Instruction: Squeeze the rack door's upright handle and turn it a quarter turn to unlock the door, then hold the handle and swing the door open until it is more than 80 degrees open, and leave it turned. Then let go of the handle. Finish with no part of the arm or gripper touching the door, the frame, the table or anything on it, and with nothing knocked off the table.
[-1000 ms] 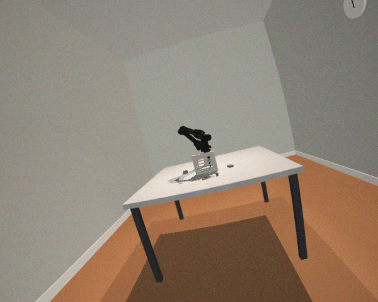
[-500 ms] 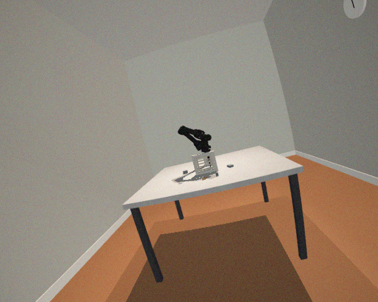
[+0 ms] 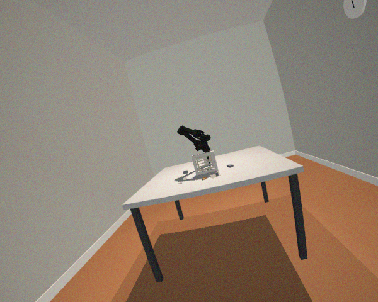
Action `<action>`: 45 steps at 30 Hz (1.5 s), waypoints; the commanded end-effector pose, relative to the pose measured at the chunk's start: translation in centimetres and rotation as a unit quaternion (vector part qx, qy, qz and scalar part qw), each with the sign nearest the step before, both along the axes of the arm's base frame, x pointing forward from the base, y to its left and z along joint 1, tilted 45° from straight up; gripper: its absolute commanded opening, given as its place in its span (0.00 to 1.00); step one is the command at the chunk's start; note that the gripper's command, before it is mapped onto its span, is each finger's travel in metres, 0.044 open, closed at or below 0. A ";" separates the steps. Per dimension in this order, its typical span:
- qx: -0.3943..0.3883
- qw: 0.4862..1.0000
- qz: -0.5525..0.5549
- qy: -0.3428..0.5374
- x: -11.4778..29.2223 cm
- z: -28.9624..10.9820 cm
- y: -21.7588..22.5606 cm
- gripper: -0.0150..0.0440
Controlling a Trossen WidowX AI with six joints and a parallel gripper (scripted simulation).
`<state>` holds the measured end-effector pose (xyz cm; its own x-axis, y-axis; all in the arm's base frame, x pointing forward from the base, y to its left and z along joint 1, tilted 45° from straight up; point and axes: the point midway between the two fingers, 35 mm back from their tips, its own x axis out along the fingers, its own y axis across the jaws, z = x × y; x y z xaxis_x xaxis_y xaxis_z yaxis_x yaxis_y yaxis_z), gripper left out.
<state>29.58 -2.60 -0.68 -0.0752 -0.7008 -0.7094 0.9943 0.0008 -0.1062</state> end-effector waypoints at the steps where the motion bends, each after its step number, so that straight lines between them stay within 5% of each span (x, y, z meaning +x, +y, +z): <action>1: 0.003 0.999 0.038 0.034 -0.3 0.2 -0.2 0.28; 45: 0.030 0.906 0.300 0.297 -6.0 4.8 -4.2 0.28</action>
